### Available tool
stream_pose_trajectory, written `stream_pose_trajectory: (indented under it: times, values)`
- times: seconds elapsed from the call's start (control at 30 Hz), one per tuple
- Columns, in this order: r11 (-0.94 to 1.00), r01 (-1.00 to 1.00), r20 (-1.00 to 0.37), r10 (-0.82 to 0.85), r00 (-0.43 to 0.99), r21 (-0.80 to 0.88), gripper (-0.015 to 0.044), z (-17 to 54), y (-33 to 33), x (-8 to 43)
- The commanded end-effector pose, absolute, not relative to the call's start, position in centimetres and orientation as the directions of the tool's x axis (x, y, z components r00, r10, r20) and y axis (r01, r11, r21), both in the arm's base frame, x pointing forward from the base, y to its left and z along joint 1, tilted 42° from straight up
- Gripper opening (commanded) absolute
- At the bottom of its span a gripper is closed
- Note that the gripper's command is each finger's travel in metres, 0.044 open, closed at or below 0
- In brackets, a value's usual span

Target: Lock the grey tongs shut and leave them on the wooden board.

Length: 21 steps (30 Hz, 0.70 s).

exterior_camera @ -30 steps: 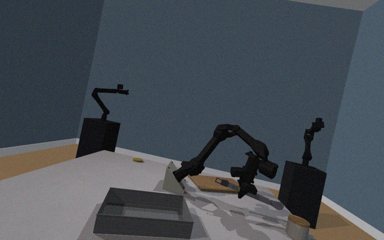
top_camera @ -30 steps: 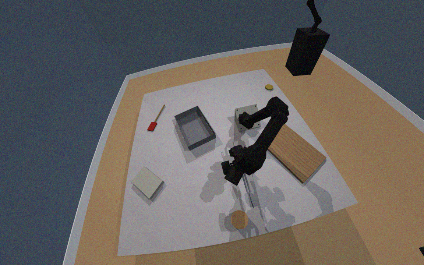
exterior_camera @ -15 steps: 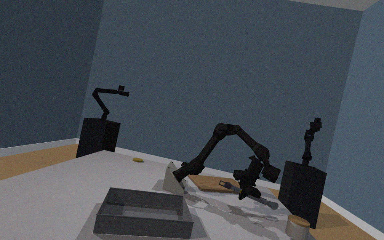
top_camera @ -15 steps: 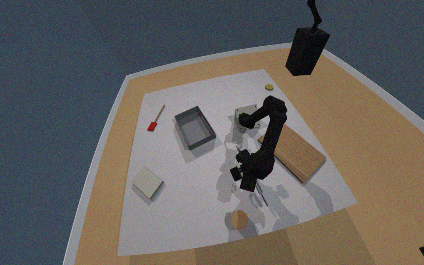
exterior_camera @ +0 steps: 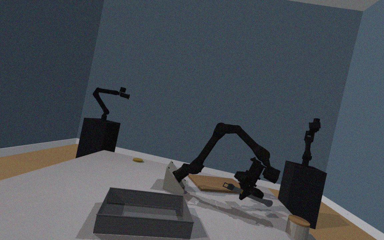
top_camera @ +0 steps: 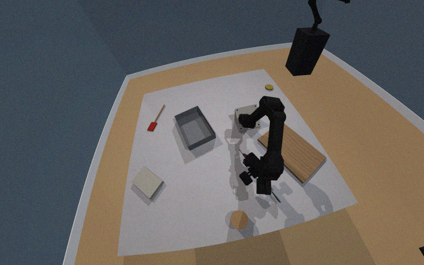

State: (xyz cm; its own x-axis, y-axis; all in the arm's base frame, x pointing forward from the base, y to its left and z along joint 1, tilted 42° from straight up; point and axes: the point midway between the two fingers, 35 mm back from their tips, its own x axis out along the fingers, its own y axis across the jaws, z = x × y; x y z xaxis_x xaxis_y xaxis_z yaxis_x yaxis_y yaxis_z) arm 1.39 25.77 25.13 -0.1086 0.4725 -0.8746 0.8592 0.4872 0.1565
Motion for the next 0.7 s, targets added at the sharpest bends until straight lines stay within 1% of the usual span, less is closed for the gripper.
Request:
stream_pose_trajectory:
  times: [0.0, 0.67]
  values:
    - [0.511, 0.838, -0.873, 0.479, -0.096, 0.189, -0.0150, 25.4, 26.2, 0.3]
    - [0.623, 0.728, -0.866, 0.494, -0.082, 0.287, -0.0150, 25.9, 26.5, -5.7]
